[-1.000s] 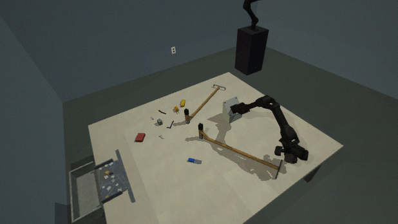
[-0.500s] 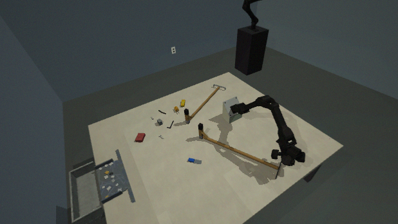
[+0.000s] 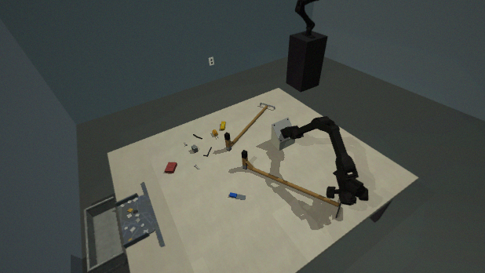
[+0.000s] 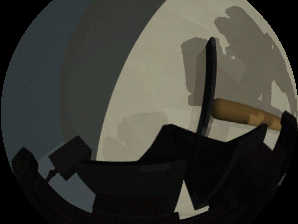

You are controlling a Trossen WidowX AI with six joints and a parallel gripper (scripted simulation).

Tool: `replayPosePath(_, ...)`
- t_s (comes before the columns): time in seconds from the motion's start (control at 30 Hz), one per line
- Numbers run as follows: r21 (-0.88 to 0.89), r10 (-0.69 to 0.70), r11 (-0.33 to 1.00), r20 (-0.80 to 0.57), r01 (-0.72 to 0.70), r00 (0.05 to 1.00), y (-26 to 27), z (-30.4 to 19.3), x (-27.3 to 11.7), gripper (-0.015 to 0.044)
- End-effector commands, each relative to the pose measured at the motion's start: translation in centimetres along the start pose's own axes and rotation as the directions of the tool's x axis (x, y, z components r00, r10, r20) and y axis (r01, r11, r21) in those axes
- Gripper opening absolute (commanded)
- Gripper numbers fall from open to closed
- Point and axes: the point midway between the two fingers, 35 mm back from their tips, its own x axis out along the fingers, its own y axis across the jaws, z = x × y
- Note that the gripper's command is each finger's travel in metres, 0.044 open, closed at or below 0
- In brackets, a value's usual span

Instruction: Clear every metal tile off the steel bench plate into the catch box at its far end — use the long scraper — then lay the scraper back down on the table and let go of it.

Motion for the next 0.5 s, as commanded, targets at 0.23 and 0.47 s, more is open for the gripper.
replayPosePath(0.23, -0.05, -0.033, 0.998, 0.047, 0.035, 0.998, -1.6, 2.0, -0.7, 0.0)
replayPosePath(0.47, -0.061, -0.075, 0.995, 0.057, 0.078, 0.996, -3.5, 3.1, -0.7, 0.0)
